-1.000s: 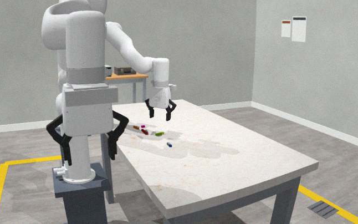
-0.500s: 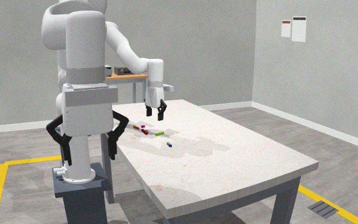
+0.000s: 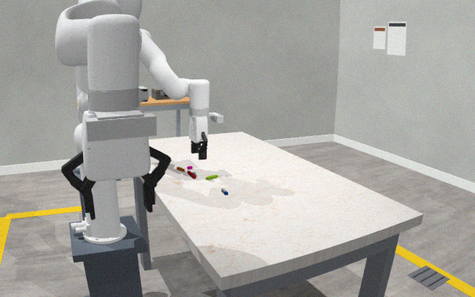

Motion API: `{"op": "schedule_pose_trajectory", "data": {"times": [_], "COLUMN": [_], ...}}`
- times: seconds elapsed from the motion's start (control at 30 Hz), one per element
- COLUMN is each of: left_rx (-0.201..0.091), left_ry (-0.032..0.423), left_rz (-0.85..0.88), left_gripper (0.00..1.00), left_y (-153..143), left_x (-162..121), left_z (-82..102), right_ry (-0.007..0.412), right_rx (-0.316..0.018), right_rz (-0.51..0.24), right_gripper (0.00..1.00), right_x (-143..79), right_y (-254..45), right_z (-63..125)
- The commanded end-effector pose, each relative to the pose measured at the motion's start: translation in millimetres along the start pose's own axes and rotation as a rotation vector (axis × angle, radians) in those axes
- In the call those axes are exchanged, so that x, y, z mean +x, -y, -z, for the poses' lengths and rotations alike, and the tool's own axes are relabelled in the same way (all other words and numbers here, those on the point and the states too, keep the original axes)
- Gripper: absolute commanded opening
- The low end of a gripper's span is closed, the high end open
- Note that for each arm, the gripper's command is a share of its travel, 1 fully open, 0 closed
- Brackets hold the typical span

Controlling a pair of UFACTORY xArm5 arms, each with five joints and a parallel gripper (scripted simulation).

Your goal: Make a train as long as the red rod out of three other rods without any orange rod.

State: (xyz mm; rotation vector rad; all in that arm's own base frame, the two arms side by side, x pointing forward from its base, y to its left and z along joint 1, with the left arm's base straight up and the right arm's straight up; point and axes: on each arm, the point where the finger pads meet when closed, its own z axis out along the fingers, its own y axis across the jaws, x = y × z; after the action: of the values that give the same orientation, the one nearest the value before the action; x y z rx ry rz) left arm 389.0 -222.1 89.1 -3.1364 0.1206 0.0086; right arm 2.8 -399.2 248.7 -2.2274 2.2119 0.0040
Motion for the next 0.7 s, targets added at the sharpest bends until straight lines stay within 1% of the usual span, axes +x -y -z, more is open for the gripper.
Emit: {"op": "schedule_pose_trajectory", "data": {"times": [0.0, 0.03, 0.67], "left_rx": [-0.004, -0.004, -0.004], "left_ry": [-0.009, -0.009, -0.009], "left_rz": [-0.048, -0.048, -0.048], "left_gripper": [1.00, 0.48, 0.48], "left_y": [4.4, 4.4, 4.4], "left_x": [-0.7, -0.7, -0.7], "left_z": [0.7, 0.7, 0.7], "right_ry": [-0.004, -0.004, -0.004], "right_rx": [0.000, 0.000, 0.000], "right_rz": [0.000, 0.000, 0.000], "right_gripper": [1.00, 1.00, 1.00], "right_x": [0.8, 0.8, 0.8], "right_y": [0.0, 0.0, 0.0], "right_z": [1.3, 1.3, 1.3]}}
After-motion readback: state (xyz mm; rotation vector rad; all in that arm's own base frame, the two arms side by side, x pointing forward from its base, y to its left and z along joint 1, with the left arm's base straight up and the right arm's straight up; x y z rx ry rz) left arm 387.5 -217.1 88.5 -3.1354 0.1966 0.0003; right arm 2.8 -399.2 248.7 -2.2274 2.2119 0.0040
